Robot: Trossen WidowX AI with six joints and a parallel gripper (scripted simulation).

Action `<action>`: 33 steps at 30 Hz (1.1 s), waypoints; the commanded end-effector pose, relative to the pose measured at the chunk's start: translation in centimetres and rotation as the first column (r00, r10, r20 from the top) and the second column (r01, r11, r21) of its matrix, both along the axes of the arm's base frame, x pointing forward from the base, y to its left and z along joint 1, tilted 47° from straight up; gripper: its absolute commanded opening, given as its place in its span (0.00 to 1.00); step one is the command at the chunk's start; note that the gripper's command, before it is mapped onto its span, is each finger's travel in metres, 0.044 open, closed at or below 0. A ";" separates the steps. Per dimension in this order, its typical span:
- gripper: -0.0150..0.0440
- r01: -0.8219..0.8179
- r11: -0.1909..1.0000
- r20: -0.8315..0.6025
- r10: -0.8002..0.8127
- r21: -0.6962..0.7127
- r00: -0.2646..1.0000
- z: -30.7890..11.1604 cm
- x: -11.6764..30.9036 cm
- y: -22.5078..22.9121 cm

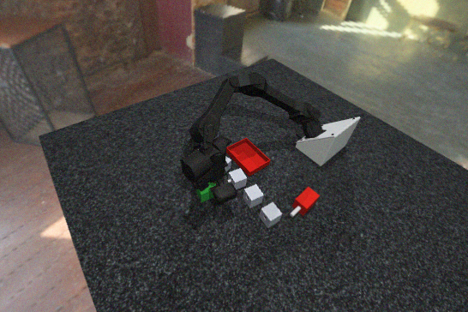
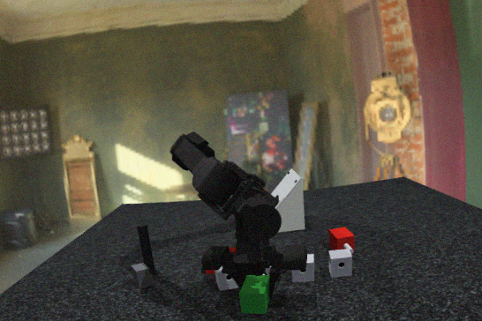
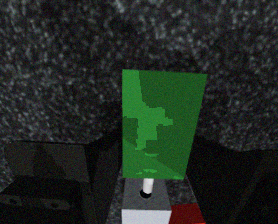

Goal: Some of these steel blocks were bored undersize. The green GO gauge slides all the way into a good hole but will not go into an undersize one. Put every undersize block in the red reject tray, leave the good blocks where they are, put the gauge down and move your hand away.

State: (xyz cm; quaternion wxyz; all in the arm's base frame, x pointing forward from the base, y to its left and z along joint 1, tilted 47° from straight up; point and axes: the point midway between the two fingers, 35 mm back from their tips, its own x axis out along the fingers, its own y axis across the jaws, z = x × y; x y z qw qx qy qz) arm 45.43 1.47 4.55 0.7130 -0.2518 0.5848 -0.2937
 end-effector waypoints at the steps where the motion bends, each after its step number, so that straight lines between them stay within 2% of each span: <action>1: 0.25 -0.012 1.000 0.011 0.012 -0.001 1.000 0.5 0.3 0.4; 33: 0.25 -0.012 1.000 0.011 0.012 -0.001 1.000 0.3 0.1 0.5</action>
